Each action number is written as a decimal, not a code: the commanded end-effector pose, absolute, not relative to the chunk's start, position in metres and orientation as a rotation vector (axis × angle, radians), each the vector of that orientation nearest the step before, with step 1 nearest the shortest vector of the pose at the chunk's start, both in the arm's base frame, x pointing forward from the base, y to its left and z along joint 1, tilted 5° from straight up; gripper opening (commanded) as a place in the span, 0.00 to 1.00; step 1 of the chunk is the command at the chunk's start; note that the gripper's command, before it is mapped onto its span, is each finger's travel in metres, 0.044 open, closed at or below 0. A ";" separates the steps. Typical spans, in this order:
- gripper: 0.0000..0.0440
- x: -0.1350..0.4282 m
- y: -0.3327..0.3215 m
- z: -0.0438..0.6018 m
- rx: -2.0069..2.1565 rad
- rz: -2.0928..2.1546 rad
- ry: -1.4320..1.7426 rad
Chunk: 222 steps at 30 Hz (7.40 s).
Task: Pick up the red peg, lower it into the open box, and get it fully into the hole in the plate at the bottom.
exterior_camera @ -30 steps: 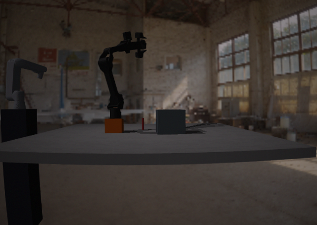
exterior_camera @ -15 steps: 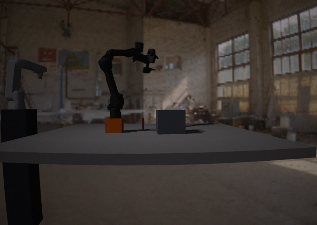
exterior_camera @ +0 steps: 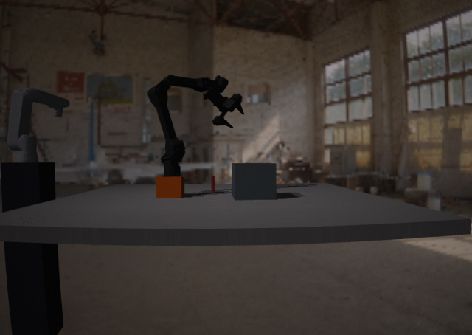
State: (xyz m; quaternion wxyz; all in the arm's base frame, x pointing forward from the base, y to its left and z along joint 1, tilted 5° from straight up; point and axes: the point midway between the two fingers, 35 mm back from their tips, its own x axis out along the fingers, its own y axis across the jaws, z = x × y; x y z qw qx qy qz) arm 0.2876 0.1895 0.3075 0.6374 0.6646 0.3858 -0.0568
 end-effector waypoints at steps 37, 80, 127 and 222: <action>1.00 0.184 0.129 0.126 1.159 -1.011 1.386; 0.60 0.182 0.108 -0.002 0.977 -1.130 1.287; 0.00 0.275 0.109 0.103 1.154 -0.823 1.114; 0.26 0.331 -0.084 0.025 1.007 -0.992 1.218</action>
